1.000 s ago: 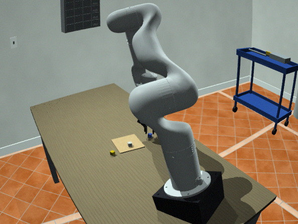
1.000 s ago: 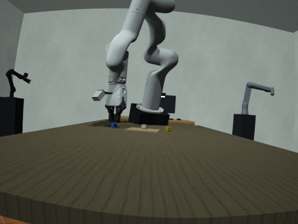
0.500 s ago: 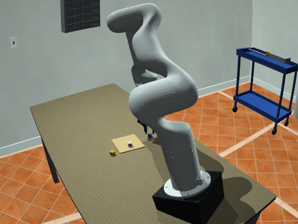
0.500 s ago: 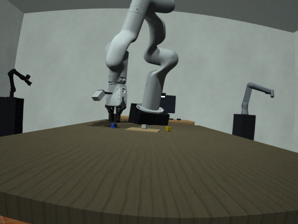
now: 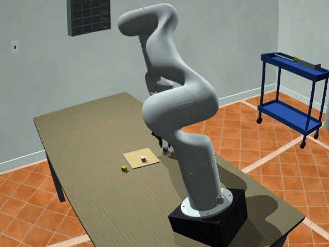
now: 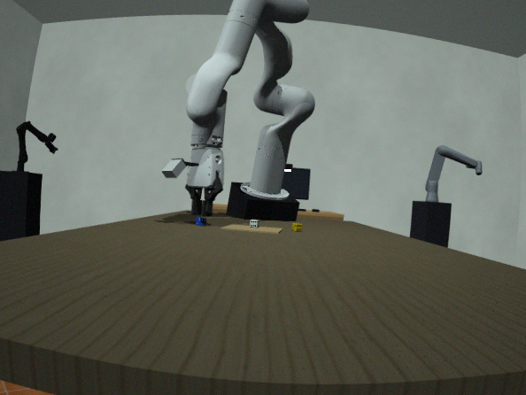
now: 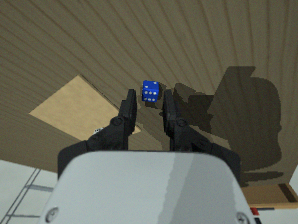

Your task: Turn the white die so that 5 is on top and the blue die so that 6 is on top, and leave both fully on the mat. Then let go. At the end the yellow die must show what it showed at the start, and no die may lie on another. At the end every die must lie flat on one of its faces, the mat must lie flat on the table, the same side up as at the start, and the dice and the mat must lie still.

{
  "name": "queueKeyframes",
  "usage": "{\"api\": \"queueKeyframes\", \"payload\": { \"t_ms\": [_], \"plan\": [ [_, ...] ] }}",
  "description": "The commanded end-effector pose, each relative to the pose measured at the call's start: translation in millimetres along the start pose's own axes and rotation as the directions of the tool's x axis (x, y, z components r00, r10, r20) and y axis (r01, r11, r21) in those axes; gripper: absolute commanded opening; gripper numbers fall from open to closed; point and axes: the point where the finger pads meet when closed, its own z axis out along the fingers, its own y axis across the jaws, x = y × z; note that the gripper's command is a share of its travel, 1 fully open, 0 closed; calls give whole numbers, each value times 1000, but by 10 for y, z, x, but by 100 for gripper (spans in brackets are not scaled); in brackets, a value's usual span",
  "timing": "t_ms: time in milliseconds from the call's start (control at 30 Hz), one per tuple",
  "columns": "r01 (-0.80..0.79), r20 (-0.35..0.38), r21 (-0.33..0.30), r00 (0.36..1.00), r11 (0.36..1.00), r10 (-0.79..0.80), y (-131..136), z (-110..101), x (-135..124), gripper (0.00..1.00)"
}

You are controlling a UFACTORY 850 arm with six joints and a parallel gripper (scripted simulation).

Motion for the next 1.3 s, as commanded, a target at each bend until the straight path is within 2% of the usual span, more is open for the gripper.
{"api": "queueKeyframes", "payload": {
  "t_ms": [0, 333, 733, 1267],
  "plan": [
    [0, -2, 0, 1000, 1000, 0, -3, -6, 8, 36],
    [0, -2, 0, 1000, 1000, 0, -3, 8, 8, 36],
    [0, -2, 0, 1000, 1000, 0, -3, 158, 9, 36],
    [0, -2, 0, 1000, 1000, 0, -3, 235, 9, 36]
  ]
}}
